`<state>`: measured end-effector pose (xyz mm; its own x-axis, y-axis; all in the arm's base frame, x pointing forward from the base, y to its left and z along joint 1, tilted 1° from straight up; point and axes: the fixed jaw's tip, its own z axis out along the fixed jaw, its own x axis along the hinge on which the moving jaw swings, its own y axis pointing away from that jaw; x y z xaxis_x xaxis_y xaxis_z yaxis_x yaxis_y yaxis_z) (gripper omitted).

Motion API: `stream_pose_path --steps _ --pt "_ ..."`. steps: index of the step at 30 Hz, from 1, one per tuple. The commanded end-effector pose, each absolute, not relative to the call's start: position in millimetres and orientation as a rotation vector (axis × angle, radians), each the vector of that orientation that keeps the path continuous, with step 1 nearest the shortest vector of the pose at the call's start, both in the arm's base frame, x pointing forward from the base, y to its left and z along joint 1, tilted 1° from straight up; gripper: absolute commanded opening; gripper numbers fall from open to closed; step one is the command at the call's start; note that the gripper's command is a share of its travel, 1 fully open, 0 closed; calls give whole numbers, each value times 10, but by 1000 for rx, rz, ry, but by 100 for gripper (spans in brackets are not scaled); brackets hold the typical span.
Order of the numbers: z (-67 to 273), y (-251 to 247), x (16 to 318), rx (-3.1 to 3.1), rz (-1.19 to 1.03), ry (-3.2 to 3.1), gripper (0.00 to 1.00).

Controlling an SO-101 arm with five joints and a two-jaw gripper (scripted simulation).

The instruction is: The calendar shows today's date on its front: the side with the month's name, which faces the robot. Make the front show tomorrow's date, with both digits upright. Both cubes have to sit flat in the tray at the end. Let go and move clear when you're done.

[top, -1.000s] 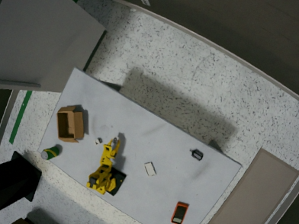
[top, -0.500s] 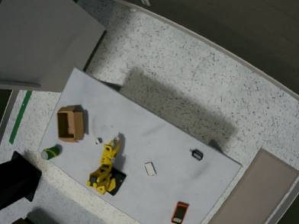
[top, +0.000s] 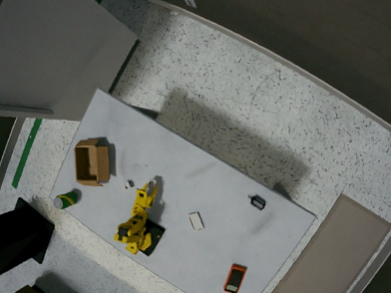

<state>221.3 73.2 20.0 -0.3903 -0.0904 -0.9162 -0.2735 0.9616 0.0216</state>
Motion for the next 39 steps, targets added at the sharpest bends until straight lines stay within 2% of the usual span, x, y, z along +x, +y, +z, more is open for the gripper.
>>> stream_pose_path --steps 1,39 --pt "191 726 2238 -248 203 1957 0" --pt "61 727 2236 -248 203 1957 0"
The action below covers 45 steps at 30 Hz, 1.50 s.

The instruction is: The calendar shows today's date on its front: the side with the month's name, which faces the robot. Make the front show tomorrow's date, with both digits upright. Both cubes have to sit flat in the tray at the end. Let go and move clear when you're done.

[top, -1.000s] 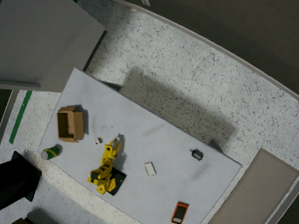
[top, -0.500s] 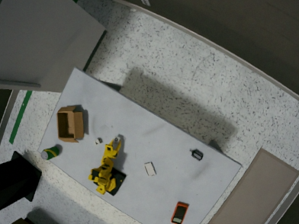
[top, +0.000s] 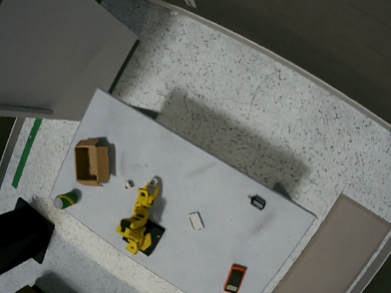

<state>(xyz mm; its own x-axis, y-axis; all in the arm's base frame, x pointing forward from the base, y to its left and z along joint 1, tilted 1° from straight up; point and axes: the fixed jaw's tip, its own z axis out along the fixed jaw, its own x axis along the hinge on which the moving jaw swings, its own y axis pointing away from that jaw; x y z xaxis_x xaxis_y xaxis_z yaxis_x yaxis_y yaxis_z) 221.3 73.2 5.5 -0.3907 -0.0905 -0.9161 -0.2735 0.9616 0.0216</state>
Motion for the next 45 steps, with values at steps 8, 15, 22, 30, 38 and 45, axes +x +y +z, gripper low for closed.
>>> stream_pose_path --steps 8,15,22,30,38,45 --pt "53 727 2236 -248 203 1957 0" --pt "23 728 2236 -248 203 1957 0" --pt "20 728 2236 -248 203 1957 0" --pt "20 728 2236 -248 203 1957 15" --pt "20 728 2236 -248 204 1957 18" --pt "20 728 2236 -248 204 1957 21"
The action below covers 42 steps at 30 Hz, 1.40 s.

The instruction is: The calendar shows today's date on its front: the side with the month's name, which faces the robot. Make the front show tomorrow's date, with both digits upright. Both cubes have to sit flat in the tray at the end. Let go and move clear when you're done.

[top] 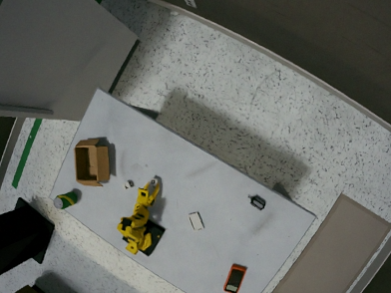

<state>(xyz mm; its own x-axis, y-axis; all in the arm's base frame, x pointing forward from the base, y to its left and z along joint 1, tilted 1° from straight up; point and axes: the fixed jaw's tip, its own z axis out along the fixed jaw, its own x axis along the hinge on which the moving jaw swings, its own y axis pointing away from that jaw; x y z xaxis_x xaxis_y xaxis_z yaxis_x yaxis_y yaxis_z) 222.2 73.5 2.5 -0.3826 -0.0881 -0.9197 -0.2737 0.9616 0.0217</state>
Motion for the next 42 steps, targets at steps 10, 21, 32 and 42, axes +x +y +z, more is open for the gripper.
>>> stream_pose_path --steps 10,21,32,42 --pt "20 728 2236 -248 204 1957 28" --pt "20 728 2236 -248 204 1957 36" --pt "34 725 2215 -183 249 1968 36" --pt "121 699 2086 241 532 2001 36"
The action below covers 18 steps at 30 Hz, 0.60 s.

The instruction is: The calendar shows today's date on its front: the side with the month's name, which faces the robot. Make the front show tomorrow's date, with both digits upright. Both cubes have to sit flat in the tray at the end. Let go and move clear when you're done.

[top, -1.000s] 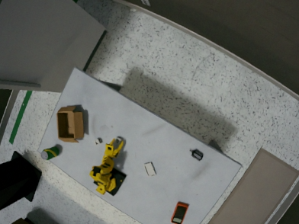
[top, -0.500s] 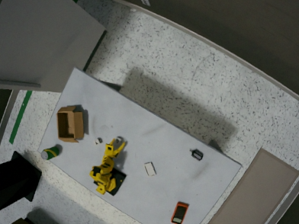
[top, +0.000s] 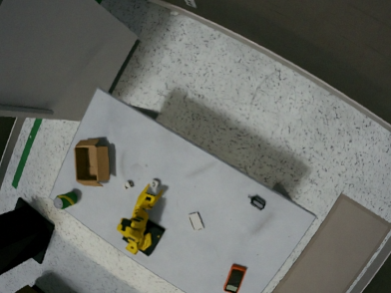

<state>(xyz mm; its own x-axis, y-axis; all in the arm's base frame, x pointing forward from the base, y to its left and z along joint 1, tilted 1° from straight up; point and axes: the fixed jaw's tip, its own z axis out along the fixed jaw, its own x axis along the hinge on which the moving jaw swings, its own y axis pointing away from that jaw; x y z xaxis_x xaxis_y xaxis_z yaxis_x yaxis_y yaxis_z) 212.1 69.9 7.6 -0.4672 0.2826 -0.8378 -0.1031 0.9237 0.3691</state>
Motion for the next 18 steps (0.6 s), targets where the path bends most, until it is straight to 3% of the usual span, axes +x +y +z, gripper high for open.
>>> stream_pose_path --steps 1,4,18 --pt "121 699 2086 241 532 2001 36" --pt "158 681 2033 422 646 1994 36" --pt "160 683 2037 432 648 1997 36"
